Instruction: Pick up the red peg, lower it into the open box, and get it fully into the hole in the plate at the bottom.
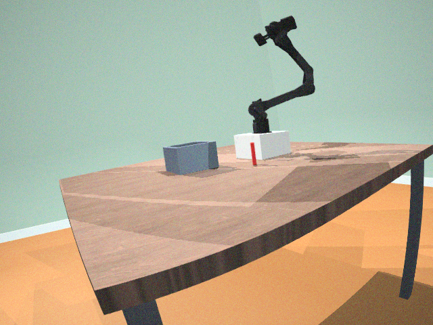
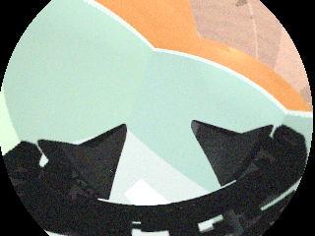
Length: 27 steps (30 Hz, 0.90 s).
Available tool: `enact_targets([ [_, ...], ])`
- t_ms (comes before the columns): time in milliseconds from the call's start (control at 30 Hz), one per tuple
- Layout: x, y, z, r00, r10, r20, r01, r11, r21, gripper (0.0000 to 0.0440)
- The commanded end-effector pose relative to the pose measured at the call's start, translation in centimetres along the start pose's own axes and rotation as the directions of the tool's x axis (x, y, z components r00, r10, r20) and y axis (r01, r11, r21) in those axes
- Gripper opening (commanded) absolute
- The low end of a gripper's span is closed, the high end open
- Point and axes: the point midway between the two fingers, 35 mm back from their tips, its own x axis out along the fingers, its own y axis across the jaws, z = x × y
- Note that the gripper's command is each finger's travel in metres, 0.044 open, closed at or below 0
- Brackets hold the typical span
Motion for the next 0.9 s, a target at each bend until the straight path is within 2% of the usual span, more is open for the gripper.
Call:
enact_targets([
  [0, 0.0, -0.4, -0.3, 1.000, 0.000, -0.004, 0.000, 1.000, -0.022, 0.0418],
  [67, 0.0, -1.4, -0.9, 1.000, -0.003, -0.016, 0.002, 0.997, -0.073, 0.0440],
  [400, 0.0, -10.0, -5.4, 0.989, -0.089, -0.117, 0.038, 0.926, -0.377, 0.0440],
  [667, -1.0, -17.6, -7.5, 0.951, -0.243, -0.192, 0.089, 0.808, -0.582, 0.0440],
  [867, -2.6, -24.2, -8.3, 0.899, -0.377, -0.222, 0.115, 0.694, -0.710, 0.0440],
])
